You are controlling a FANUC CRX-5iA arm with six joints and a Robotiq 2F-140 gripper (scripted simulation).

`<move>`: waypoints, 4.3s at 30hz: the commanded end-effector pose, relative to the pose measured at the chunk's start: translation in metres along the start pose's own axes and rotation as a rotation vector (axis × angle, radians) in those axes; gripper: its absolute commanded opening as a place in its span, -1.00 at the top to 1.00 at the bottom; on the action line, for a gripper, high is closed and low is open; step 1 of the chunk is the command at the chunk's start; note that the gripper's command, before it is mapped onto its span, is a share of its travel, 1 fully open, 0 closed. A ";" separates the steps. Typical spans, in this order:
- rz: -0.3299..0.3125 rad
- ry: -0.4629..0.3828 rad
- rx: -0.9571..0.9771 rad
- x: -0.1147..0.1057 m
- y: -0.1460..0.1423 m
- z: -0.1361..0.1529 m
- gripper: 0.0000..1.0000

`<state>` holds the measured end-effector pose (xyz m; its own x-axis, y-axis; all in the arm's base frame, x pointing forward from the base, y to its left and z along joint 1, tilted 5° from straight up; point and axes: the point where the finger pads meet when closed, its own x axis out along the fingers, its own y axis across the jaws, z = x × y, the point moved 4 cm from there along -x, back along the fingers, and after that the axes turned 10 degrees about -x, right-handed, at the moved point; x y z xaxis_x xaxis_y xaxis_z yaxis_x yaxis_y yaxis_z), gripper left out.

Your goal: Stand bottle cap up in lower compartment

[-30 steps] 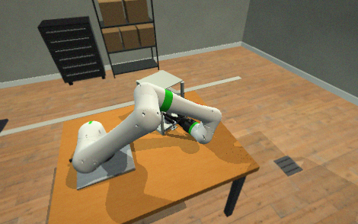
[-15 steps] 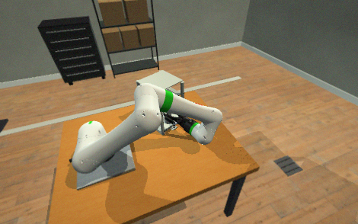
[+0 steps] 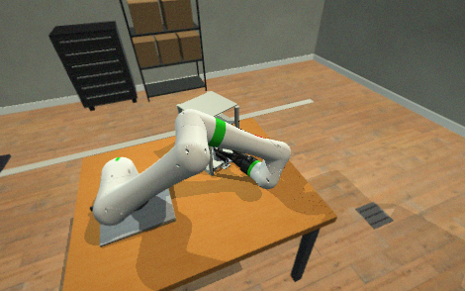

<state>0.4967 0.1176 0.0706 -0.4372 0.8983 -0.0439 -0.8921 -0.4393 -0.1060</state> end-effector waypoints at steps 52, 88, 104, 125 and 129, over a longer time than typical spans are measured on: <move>0.000 0.000 0.000 -0.039 0.000 0.000 0.06; 0.000 0.000 0.000 -0.051 0.000 0.000 0.06; 0.000 0.000 0.000 -0.089 0.000 0.000 0.06; 0.000 0.000 0.000 -0.131 0.000 0.000 0.06; 0.000 0.000 0.000 -0.133 0.000 0.000 0.06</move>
<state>0.5542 -0.0005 0.0763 -0.4371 0.8983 -0.0439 -0.8921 -0.4393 -0.1060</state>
